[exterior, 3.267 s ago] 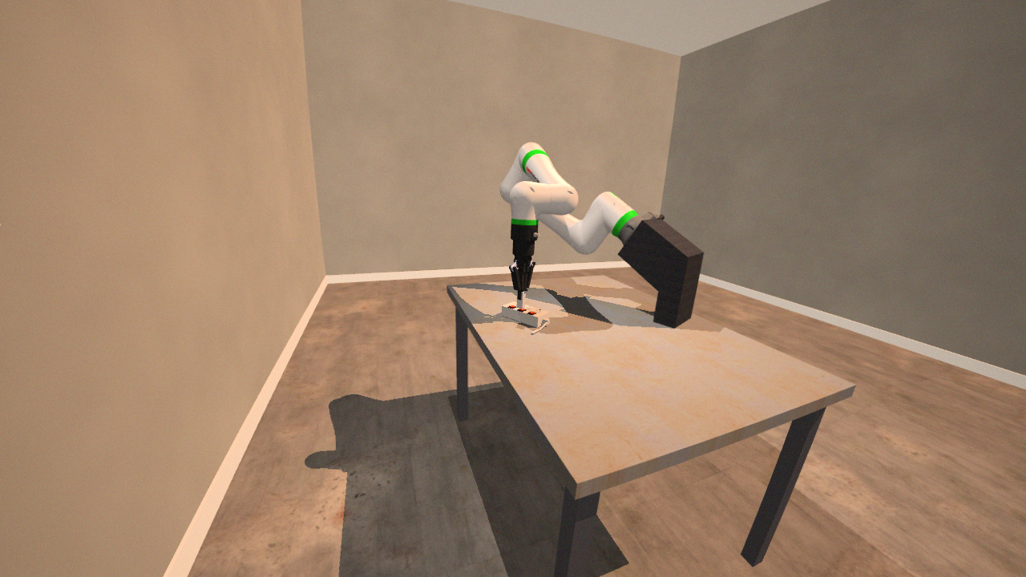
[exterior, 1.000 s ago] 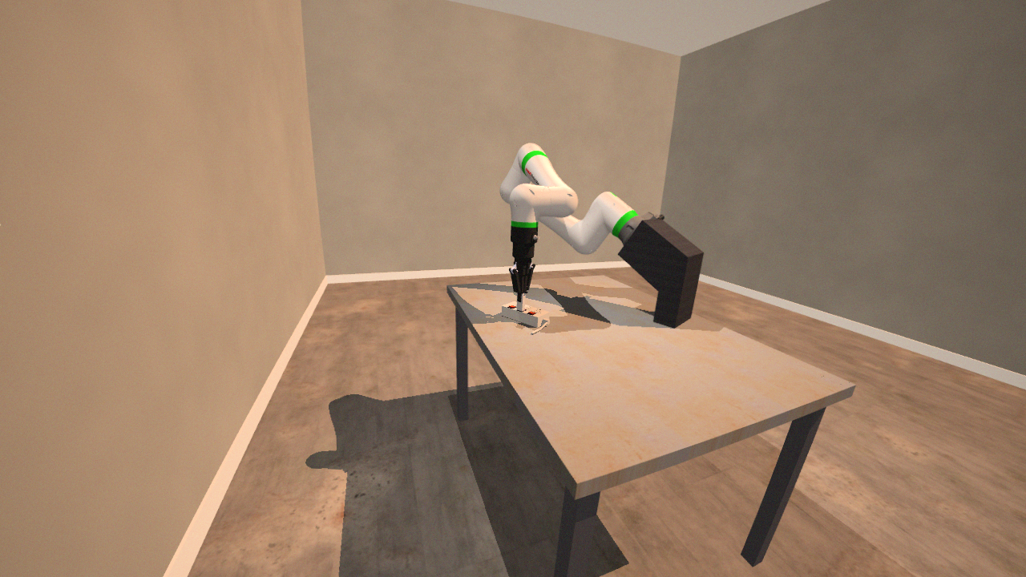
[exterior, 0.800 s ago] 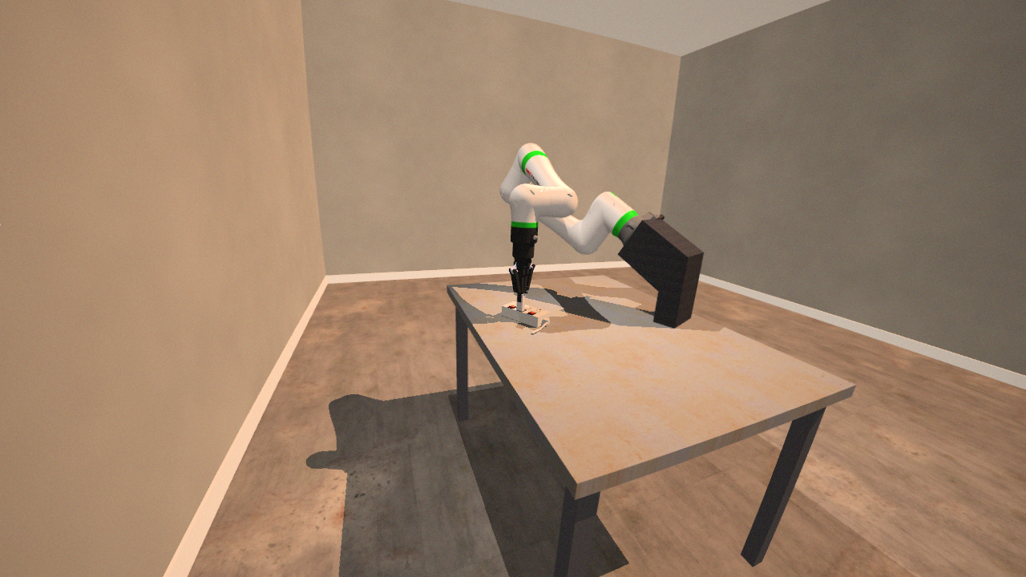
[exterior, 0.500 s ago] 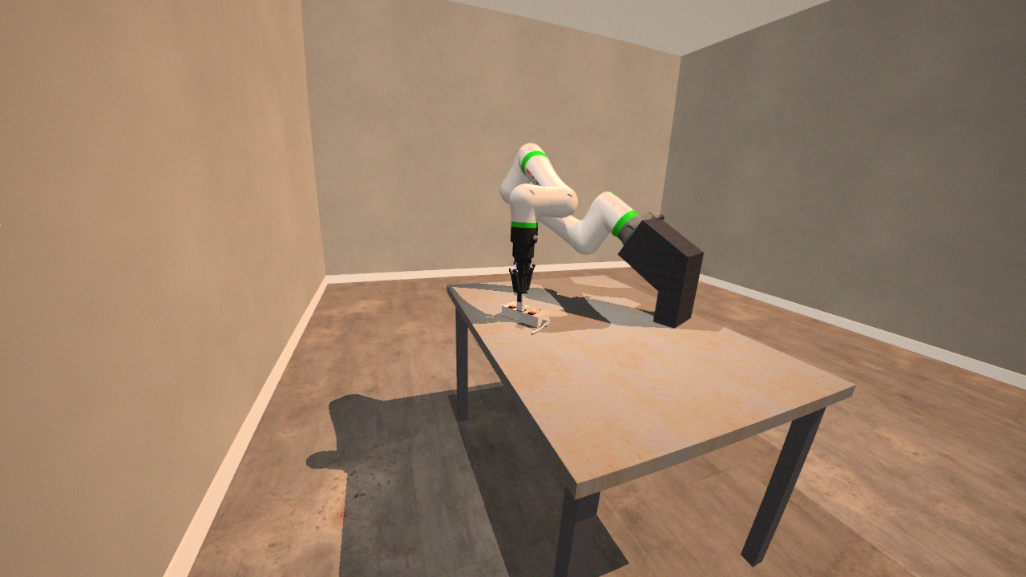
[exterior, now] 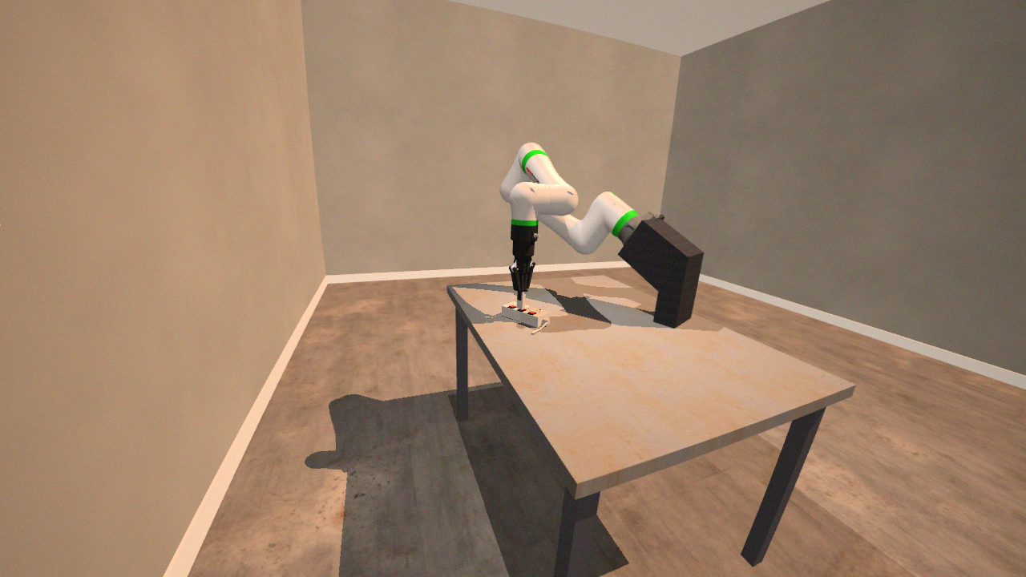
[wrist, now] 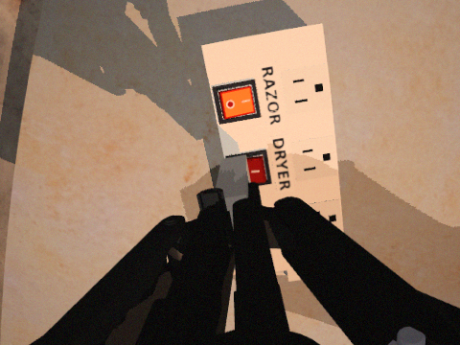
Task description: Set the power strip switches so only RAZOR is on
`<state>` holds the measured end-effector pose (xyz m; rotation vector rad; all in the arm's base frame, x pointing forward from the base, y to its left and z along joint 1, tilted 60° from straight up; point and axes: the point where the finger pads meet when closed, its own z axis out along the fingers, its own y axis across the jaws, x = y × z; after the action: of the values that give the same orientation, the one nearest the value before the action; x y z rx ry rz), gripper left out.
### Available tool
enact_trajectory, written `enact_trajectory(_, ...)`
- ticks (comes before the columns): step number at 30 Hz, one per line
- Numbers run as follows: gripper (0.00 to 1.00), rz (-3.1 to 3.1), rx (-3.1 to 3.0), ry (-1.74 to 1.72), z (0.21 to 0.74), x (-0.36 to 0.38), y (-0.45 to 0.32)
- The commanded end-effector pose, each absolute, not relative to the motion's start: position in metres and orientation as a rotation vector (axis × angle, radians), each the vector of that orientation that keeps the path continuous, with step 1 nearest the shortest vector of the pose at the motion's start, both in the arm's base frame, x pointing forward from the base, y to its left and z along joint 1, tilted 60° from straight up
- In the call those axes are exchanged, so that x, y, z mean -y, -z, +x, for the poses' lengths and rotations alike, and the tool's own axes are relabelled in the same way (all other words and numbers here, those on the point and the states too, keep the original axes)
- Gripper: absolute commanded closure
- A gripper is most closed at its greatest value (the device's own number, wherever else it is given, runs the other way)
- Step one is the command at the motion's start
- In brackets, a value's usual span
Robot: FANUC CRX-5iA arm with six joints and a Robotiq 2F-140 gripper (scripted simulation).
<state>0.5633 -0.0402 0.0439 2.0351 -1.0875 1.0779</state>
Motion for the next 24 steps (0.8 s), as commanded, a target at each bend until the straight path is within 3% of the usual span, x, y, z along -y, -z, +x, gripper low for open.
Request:
enact_trajectory(1,1.00,2.035,1.088,-1.078,0.561,0.035,-0.047)
enact_trajectory(24,1.00,2.035,1.088,-1.078,0.551,0.015,-0.060)
